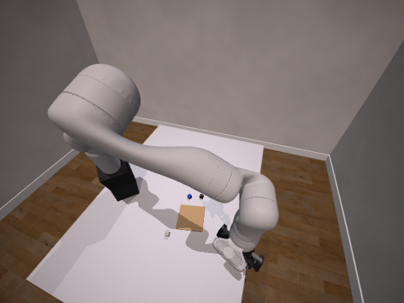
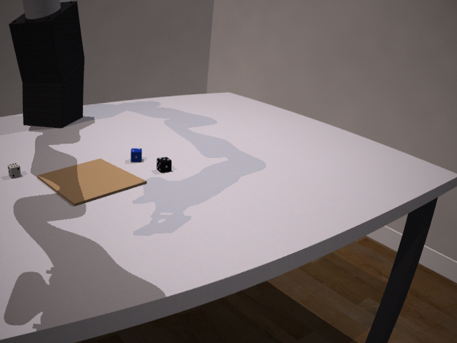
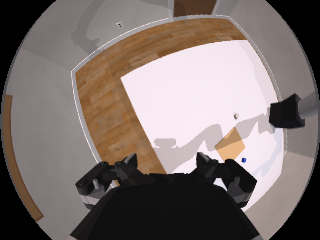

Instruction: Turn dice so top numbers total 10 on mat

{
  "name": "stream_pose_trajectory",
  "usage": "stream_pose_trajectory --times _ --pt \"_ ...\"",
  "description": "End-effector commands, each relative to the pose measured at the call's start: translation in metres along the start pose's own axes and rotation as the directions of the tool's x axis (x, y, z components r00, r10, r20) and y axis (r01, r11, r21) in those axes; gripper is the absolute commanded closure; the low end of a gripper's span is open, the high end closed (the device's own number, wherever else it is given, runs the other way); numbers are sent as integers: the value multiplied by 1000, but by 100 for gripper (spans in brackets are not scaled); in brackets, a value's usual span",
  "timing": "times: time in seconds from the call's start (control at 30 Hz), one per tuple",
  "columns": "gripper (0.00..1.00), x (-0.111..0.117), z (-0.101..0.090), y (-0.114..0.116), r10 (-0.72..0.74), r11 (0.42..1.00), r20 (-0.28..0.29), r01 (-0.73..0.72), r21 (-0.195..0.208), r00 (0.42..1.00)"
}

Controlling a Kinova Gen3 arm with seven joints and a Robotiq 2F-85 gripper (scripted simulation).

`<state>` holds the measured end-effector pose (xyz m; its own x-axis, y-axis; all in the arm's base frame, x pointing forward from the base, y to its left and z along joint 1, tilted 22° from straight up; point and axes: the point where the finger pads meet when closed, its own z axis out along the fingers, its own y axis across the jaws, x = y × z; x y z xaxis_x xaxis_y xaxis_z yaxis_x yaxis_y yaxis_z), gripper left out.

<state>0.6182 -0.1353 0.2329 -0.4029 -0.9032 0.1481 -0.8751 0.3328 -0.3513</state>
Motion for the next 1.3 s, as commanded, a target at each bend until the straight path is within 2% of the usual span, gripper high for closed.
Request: stream_pose_trajectory --times 0.0,0.77,1.03,1.1,1.27 --pt "0 0 -1 -1 0 1000 1 0 2 1000" --pt "0 -1 2 1 2 1000 -1 -2 3 1000" --pt "0 -8 26 14 15 1000 -14 -15 10 1000" --pt "0 -8 26 14 15 1000 -14 -15 10 1000" --pt "0 -15 54 33 30 999 -27 -30 19 999"
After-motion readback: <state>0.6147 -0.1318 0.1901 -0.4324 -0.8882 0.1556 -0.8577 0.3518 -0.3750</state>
